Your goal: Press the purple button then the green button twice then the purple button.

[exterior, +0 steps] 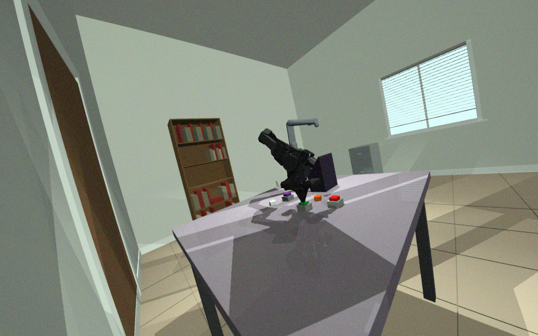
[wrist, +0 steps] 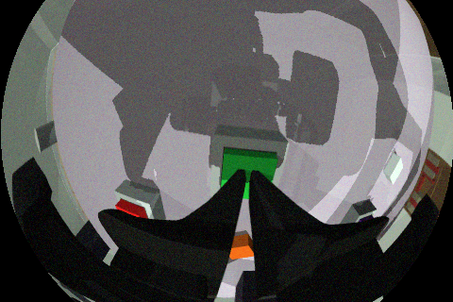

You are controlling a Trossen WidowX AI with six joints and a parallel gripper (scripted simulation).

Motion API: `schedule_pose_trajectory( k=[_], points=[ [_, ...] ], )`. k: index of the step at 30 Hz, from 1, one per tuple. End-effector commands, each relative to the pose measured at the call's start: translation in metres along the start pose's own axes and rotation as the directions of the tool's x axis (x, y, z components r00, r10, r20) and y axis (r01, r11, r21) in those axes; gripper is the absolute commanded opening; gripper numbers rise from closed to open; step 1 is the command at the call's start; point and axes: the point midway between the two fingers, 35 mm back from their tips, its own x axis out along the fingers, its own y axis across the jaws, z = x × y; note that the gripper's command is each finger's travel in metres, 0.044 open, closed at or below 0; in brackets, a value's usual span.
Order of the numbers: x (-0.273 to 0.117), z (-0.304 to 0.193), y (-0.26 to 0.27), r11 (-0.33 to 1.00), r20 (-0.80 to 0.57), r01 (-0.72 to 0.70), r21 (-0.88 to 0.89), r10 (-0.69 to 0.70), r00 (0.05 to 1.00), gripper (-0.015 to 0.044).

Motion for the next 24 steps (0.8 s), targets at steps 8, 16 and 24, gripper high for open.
schedule_pose_trajectory(
  k=[8,16,24],
  points=[
    [0.002,-0.002,-0.001,1.000,-0.006,0.005,-0.006,-0.005,1.000,0.0020],
    [-0.028,-0.002,0.000,1.000,-0.005,0.003,-0.006,-0.003,1.000,0.0020],
    [-0.028,-0.002,0.000,1.000,-0.006,0.003,-0.006,-0.003,1.000,0.0020]
  ],
)
